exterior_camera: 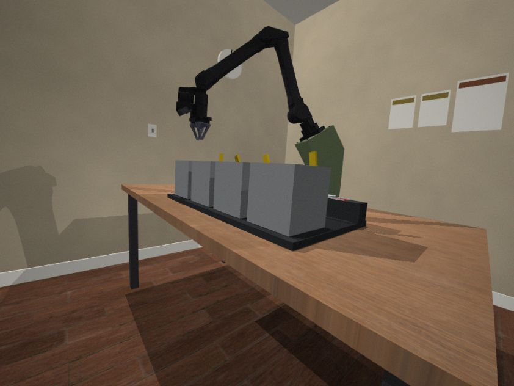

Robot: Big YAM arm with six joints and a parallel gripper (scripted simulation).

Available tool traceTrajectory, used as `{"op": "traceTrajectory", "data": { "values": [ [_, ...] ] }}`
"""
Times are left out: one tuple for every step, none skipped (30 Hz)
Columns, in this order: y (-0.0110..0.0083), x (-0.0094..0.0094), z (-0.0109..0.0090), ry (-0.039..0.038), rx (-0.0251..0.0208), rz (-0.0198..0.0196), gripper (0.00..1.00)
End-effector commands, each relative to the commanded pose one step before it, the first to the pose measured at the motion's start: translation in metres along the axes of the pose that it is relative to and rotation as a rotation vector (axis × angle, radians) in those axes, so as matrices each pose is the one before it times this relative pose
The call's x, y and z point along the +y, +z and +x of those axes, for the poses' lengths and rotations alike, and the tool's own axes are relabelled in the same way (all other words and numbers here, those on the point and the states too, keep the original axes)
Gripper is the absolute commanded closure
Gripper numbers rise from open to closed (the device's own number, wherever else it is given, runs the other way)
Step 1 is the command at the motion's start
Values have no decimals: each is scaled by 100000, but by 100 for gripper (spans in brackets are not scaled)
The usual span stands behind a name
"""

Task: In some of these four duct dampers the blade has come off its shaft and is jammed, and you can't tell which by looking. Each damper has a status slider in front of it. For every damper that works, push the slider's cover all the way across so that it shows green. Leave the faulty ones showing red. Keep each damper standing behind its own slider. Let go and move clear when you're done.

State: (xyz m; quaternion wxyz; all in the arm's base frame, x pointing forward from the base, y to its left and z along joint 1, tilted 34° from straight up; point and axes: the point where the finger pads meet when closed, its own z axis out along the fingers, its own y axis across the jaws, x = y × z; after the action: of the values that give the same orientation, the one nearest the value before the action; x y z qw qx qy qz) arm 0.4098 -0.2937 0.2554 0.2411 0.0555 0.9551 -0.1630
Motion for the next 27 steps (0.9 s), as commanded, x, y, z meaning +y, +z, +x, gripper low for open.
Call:
{"op": "traceTrajectory", "data": {
  "values": [
    [-803, -973, -2082, -1023, -2063, 901, 64],
    [15, -163, 167, 8, 81, 107, 64],
    [-215, -55, 1332, 661, -120, 393, 64],
    [-131, 197, 1314, -11, -1112, 489, 64],
    [239, 39, 1474, -39, 61, -272, 64],
    [293, 19, 1793, -39, 86, -319, 64],
    [94, -14, 557, -14, 35, -99, 64],
    [150, -22, 904, -22, 53, -159, 64],
    [193, -21, 1164, -28, 64, -202, 64],
    [210, -33, 1245, -35, 78, -217, 64],
    [224, -76, 1269, -44, 107, -227, 64],
    [226, -89, 1282, -45, 111, -229, 64],
    [185, -46, 1110, -33, 69, -191, 64],
    [0, 0, 0, 0, 0, 0, 64],
    [0, 0, 0, 0, 0, 0, 64],
    [77, -11, 480, -12, 22, -80, 64],
    [13, -1, 79, -2, 3, -13, 64],
    [85, 818, -612, -1933, -679, -1175, 64],
    [0, 0, 0, 0, 0, 0, 64],
    [0, 0, 0, 0, 0, 0, 64],
    [0, 0, 0, 0, 0, 0, 64],
    [-24, -221, 171, 488, 253, 395, 64],
    [-53, -455, 352, 1077, 404, 684, 64],
    [-17, -148, 114, 349, 133, 224, 64],
    [11, 97, -74, -231, -81, -139, 64],
    [23, 207, -158, -493, -174, -299, 64],
    [16, 143, -109, -340, -120, -206, 64]
  ]
}}
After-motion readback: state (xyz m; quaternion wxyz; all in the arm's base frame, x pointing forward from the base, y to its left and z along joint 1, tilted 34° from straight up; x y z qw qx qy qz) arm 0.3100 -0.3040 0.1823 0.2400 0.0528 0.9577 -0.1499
